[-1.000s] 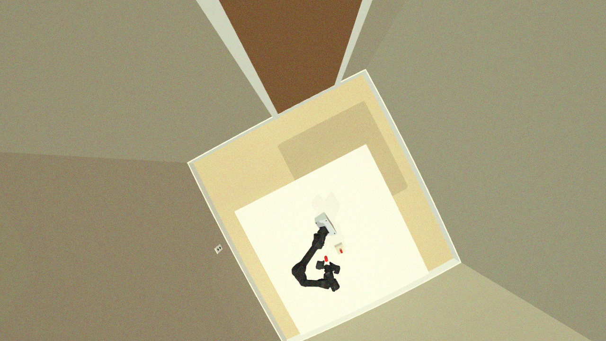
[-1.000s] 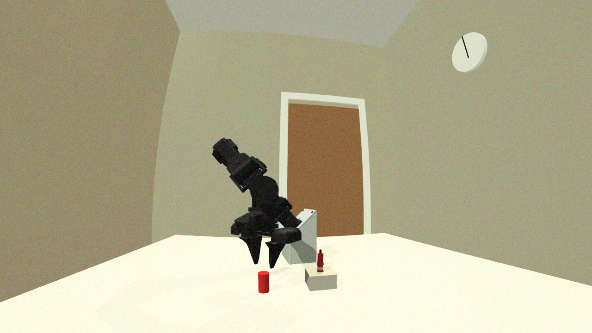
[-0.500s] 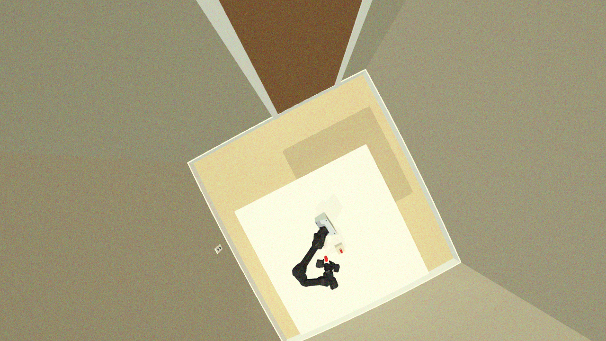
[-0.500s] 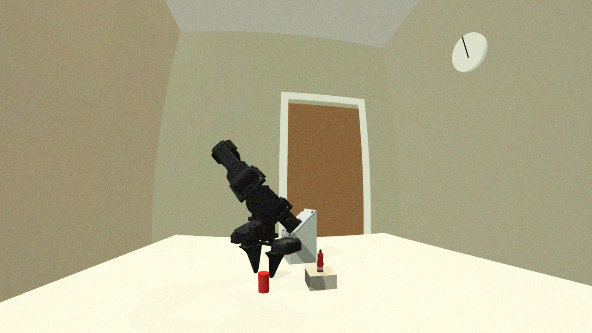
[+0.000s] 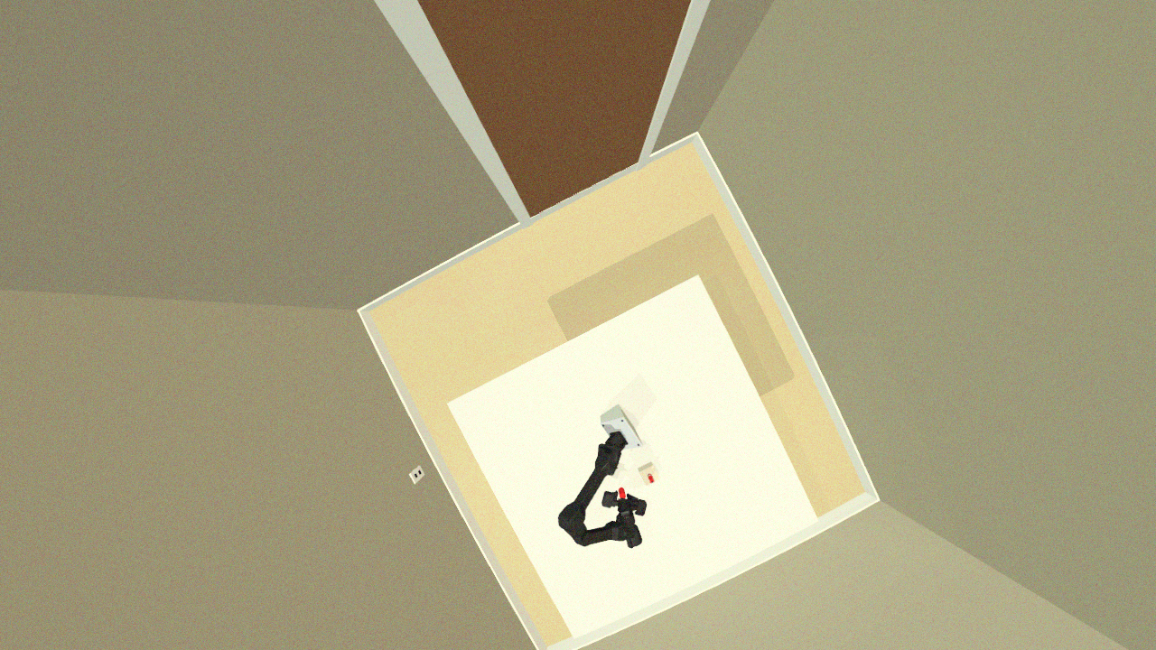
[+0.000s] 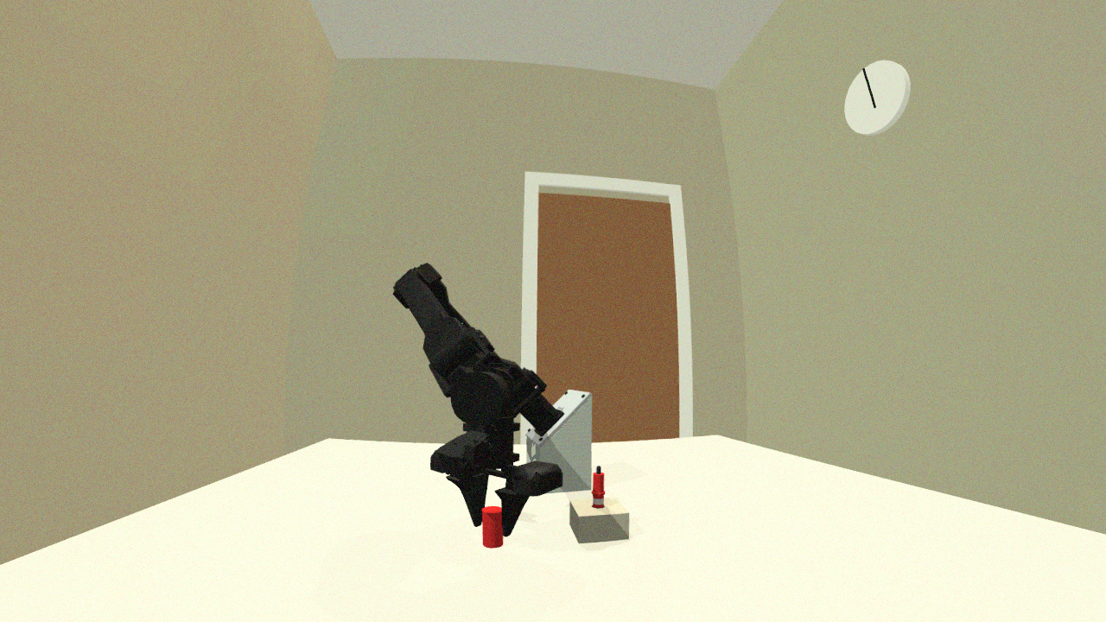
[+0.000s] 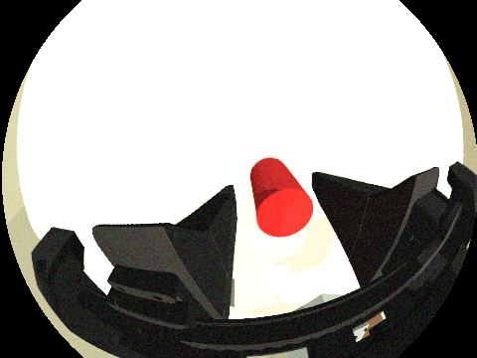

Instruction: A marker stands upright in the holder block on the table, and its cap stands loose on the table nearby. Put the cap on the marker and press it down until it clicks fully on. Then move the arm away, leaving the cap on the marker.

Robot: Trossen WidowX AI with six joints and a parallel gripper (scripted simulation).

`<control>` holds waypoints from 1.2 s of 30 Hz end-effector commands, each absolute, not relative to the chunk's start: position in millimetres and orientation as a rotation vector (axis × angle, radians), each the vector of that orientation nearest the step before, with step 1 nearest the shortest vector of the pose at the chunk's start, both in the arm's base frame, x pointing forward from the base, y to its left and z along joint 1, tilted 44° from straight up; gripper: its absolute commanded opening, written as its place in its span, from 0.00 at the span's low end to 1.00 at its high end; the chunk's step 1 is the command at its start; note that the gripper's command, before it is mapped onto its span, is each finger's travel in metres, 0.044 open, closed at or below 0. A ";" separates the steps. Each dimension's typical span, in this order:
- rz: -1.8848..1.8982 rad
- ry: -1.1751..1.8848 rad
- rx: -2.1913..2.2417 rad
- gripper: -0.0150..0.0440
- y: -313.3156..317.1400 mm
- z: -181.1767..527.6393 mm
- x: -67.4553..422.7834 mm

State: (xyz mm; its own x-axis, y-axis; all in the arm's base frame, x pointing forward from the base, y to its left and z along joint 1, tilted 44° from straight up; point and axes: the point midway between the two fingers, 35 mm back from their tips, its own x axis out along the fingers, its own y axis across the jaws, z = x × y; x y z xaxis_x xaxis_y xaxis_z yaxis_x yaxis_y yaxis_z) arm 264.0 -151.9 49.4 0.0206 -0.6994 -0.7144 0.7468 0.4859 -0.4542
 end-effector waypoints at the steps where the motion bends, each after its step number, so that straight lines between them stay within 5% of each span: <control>1: -1.117 1.077 0.052 0.66 -155.2 43.9 262.8; 3: -1.117 1.077 0.052 0.66 -155.9 43.2 262.7; 7: -1.117 1.077 0.052 0.48 -156.0 43.4 263.0; 16: -1.117 1.077 0.052 0.38 -156.3 43.7 262.5; 19: -1.117 1.077 0.052 0.25 -153.7 46.1 262.9; 36: -1.116 1.079 0.055 0.25 -123.7 76.3 263.2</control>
State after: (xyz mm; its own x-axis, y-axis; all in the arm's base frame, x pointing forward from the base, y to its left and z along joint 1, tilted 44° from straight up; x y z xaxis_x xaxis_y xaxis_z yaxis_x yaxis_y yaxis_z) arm 261.9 -128.1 68.4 0.0125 -0.6904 -0.7233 0.7370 0.4952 -0.4600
